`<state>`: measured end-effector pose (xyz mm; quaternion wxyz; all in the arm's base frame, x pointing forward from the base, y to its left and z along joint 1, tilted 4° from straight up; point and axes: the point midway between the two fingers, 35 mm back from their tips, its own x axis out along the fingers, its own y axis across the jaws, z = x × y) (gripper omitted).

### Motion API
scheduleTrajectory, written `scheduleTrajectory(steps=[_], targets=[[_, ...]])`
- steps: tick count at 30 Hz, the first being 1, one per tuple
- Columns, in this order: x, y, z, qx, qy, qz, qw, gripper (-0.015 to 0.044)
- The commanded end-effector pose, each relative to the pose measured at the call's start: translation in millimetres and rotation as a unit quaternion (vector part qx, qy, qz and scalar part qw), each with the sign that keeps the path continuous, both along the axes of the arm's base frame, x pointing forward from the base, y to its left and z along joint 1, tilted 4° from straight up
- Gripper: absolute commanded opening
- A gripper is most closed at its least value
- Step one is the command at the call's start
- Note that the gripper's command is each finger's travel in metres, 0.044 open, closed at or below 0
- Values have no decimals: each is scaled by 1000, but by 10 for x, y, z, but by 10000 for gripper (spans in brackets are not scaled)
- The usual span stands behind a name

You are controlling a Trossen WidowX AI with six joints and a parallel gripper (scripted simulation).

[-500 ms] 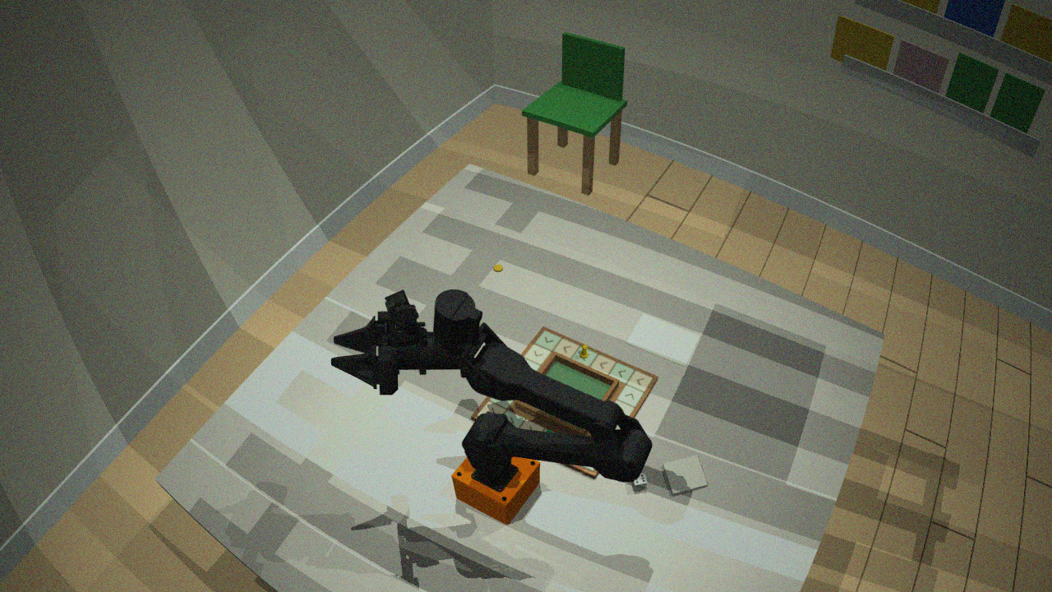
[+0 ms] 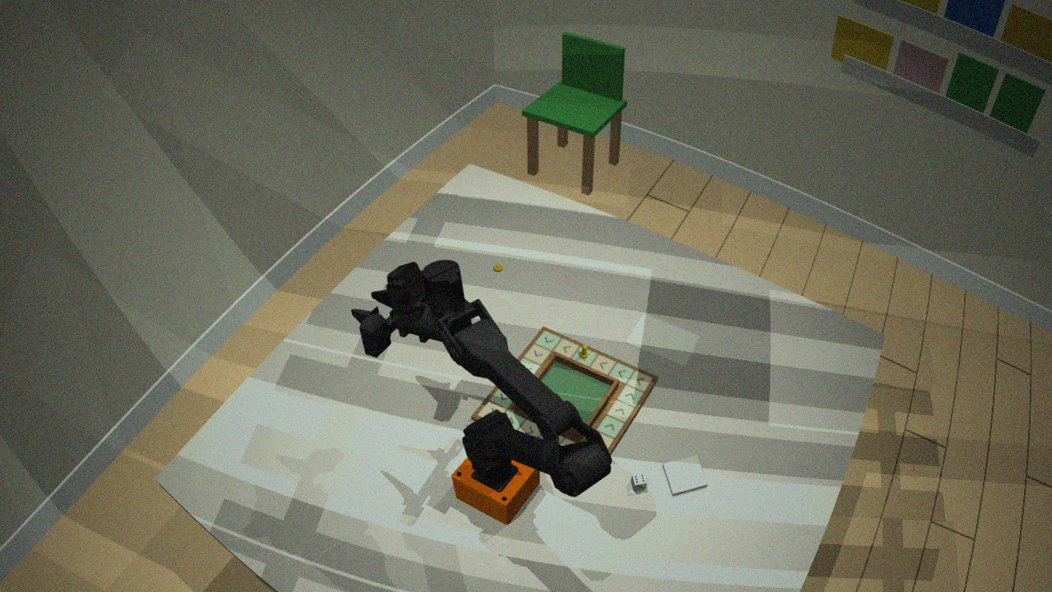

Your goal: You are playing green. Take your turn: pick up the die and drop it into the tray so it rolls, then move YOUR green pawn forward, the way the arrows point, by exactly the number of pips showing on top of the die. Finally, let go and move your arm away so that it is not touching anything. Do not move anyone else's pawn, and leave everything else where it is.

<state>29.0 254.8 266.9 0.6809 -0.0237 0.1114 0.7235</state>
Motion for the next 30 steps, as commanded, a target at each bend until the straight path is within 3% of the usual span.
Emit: scheduleTrajectory(steps=[1, 8, 16, 24, 30], targets=[[481, -4, -135, -43, -51, -80, 995, 275], [1470, -345, -500, -157, -111, -227, 955, 275], [2333, -1264, -966, -313, -117, -358, 872, 275], [2624, -2225, -1356, -437, -77, -409, 798, 275], [2576, -3117, -1659, -521, -23, -417, 744, 275]])
